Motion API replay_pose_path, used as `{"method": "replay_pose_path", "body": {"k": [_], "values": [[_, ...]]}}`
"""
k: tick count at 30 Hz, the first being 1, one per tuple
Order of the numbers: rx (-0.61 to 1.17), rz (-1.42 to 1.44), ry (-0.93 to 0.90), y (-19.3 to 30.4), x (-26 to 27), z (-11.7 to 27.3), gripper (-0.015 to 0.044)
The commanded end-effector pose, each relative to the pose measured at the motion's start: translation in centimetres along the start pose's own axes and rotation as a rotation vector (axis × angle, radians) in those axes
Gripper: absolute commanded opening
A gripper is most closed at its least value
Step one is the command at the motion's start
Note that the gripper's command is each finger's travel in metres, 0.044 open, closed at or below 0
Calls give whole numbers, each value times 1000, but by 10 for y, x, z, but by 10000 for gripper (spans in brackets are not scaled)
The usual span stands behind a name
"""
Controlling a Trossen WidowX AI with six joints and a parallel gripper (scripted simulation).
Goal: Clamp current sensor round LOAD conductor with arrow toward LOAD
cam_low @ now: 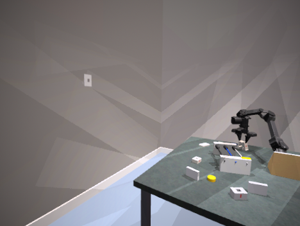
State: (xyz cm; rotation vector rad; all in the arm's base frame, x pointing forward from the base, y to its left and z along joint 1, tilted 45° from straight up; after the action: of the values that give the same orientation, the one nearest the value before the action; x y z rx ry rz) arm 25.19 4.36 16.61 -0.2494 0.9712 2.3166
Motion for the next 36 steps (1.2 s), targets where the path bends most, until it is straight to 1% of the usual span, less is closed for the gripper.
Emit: {"method": "replay_pose_path", "body": {"k": [1,25,36], "values": [[-1,119,5,-5,-4,0,0],[1,891,7,-25,-23,-6,0],[0,912,7,-26,-24,-17,0]]}}
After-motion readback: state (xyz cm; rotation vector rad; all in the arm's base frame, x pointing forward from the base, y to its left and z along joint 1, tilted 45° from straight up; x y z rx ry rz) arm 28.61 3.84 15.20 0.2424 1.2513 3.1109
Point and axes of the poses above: the point midway between the two fingers, 35 mm back from their tips, its own z axis back along the fingers, its own x axis across the jaws, y = z × x, the point moved 7 cm from there along z, back along the fingers, and after that the axes turned 4 degrees about z, right-handed, at the moved point
